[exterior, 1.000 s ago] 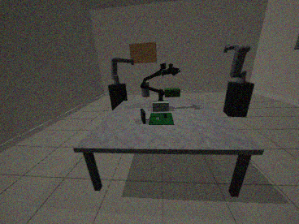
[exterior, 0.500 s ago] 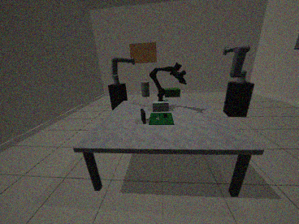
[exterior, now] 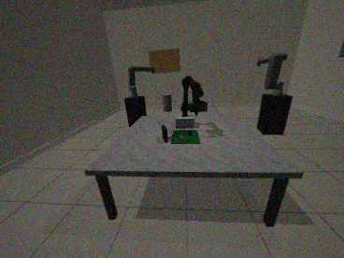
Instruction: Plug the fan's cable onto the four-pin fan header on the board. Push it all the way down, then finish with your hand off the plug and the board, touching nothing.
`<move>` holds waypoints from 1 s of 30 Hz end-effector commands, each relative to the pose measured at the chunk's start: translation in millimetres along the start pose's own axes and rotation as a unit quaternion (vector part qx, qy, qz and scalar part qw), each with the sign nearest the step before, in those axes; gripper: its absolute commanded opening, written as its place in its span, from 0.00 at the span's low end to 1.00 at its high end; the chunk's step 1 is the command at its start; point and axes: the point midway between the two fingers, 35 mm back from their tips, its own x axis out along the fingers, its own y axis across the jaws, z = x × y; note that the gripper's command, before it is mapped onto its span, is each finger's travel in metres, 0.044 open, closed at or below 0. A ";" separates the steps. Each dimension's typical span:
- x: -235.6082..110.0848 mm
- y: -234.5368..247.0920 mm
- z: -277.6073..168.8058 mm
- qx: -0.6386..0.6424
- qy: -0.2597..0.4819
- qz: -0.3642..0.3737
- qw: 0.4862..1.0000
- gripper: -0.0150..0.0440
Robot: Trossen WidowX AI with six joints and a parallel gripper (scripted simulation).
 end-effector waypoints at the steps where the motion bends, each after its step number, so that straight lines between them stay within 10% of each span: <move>1: 26.5 -7.3 -45.4 -0.016 0.021 0.079 0.997 1.00; 9: 36.4 -7.3 -48.0 -0.017 0.022 0.083 0.996 1.00; 16: 123.6 8.4 -52.3 -0.017 0.022 0.083 0.996 1.00; 30: 138.7 10.8 -52.9 -0.017 0.022 0.083 0.996 1.00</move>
